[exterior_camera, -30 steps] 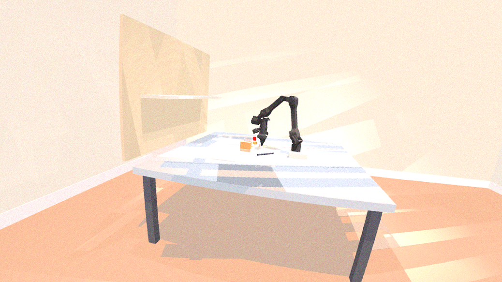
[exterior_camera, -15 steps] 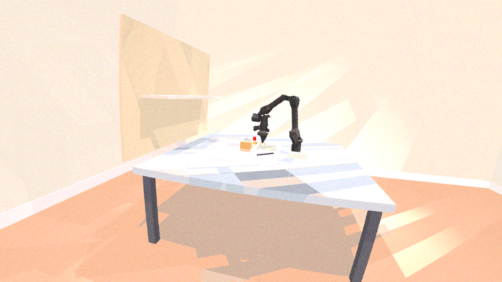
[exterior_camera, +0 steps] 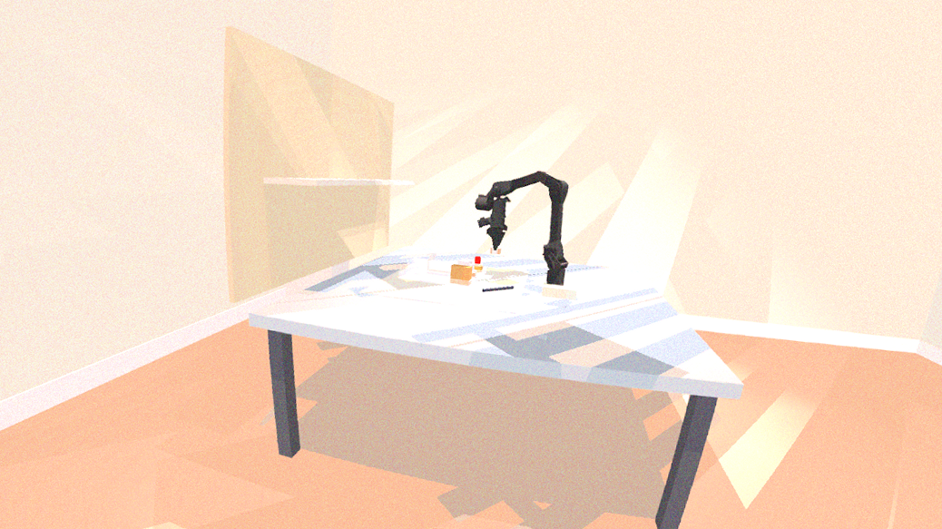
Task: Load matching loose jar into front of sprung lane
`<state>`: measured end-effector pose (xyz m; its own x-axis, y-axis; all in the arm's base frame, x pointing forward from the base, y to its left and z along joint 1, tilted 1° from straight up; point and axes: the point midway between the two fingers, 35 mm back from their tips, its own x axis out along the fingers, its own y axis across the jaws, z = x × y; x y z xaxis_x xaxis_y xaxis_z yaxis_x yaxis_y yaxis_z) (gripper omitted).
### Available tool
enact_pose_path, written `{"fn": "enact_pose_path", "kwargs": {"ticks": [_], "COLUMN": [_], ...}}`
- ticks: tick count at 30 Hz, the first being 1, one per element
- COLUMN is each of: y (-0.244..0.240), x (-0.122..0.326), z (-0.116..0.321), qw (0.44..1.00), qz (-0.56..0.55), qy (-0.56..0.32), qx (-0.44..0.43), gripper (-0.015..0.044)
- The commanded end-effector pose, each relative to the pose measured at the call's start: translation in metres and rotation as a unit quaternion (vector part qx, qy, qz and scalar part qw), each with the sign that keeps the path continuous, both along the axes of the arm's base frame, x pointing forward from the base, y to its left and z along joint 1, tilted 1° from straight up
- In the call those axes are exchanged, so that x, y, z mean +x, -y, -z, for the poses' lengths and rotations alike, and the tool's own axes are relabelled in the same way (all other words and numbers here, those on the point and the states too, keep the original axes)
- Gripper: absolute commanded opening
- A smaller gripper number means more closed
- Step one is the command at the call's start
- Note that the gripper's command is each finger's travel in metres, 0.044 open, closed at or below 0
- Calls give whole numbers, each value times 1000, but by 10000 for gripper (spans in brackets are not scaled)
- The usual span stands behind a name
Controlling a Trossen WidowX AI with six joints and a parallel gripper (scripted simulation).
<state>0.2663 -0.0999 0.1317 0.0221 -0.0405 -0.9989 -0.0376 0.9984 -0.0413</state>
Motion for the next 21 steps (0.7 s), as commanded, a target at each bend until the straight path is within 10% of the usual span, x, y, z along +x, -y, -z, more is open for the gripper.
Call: {"fn": "enact_pose_path", "kwargs": {"ticks": [1, 21], "y": [-4, -95], "x": [1, 27], "z": [-4, 48], "qw": [1000, 1000], "qz": [-3, 23], "qy": [2, 4], "qx": [2, 8], "gripper": [0, 0]}}
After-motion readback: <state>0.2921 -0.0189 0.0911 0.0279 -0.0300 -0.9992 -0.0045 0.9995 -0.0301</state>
